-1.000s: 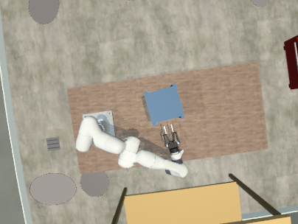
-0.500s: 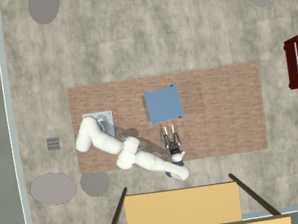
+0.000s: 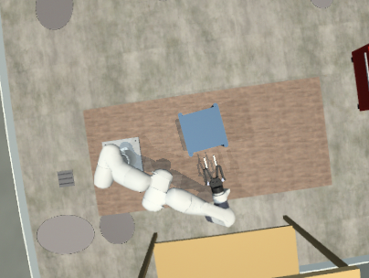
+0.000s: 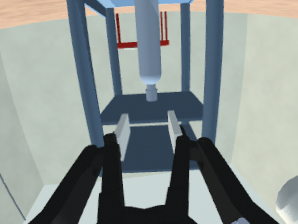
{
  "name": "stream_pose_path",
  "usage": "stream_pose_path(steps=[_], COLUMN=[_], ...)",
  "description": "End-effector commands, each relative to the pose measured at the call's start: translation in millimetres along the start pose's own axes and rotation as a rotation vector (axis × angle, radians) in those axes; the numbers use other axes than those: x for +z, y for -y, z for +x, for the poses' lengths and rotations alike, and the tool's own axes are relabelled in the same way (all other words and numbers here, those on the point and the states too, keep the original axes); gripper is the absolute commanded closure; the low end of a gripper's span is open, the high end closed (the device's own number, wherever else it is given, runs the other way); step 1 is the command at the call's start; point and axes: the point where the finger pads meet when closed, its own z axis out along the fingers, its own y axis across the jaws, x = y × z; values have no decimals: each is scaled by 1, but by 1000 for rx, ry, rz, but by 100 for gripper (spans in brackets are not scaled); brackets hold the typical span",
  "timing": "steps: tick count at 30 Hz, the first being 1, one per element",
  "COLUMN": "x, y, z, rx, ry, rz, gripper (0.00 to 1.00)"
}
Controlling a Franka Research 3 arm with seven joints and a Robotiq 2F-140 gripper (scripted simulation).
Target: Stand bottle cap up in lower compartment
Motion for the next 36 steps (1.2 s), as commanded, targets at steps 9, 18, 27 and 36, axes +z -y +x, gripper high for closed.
stream_pose_path(steps=[9, 18, 27, 36], x=[1, 1, 1, 1], y=[-2, -2, -2, -2], z=[-9, -10, -10, -10], rx=[19, 19, 19, 19], ry=[2, 2, 2, 2], rz=[-5, -5, -5, -5], gripper=[65, 0, 0, 0])
